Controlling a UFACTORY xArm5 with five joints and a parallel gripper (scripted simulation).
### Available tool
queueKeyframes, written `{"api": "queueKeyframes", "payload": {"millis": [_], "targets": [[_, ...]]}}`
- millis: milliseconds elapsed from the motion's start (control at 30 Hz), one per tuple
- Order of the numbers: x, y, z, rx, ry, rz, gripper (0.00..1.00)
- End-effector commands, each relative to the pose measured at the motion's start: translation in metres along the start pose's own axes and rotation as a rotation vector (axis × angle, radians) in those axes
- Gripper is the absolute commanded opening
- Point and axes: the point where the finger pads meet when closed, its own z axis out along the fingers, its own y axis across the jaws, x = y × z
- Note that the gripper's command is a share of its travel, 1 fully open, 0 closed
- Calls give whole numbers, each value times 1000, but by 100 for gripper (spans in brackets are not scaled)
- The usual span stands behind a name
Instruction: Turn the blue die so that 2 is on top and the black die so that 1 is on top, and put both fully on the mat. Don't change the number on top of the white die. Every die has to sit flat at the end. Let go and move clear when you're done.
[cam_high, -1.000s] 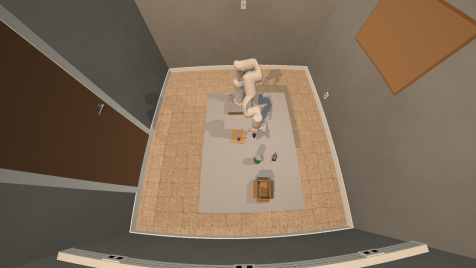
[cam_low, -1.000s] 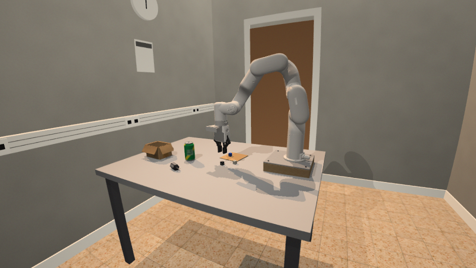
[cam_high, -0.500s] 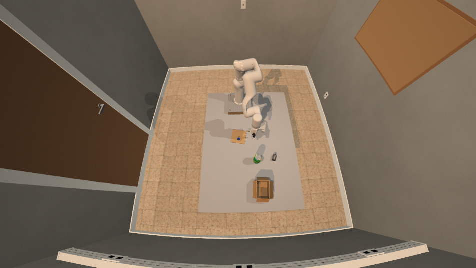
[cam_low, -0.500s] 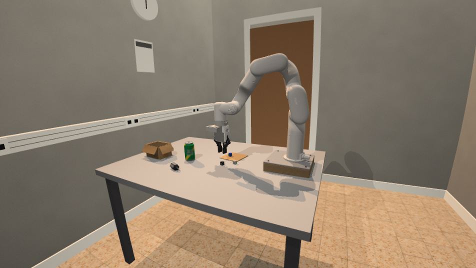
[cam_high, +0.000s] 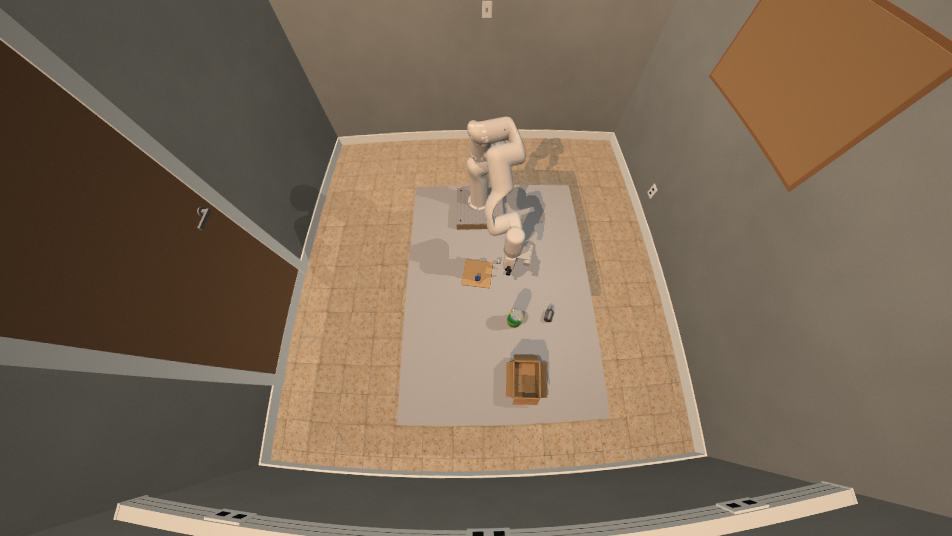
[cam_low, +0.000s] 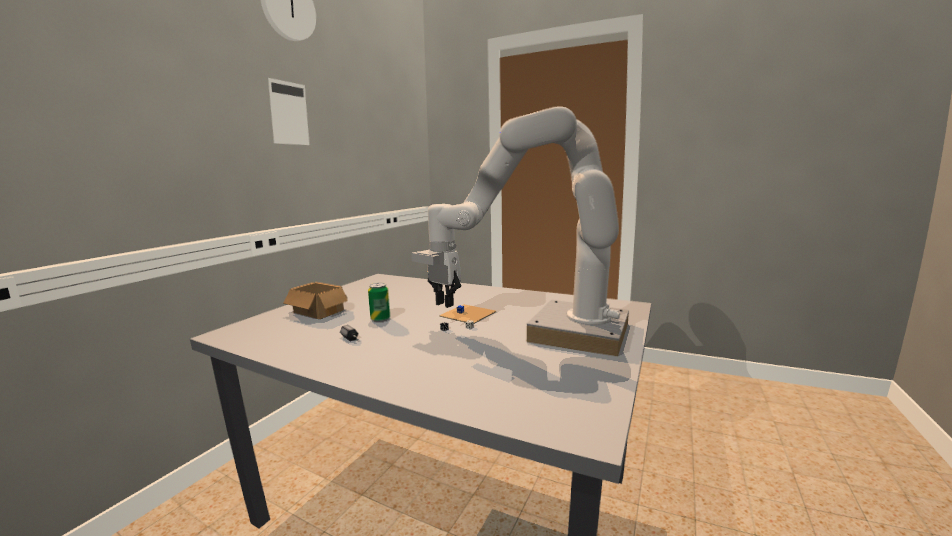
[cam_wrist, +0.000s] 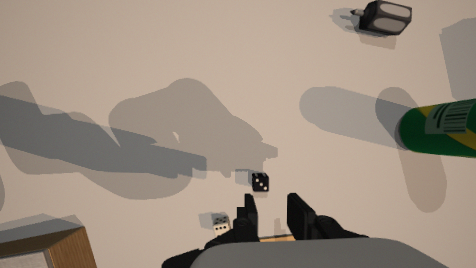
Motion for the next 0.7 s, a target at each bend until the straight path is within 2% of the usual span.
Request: {"api": "queueKeyframes", "payload": {"millis": [0, 333, 667], "targets": [[1, 1, -1, -3, 2, 0, 36], [1, 1, 2, -3, 2, 0, 36], [1, 1, 14, -3, 2, 0, 36]]}}
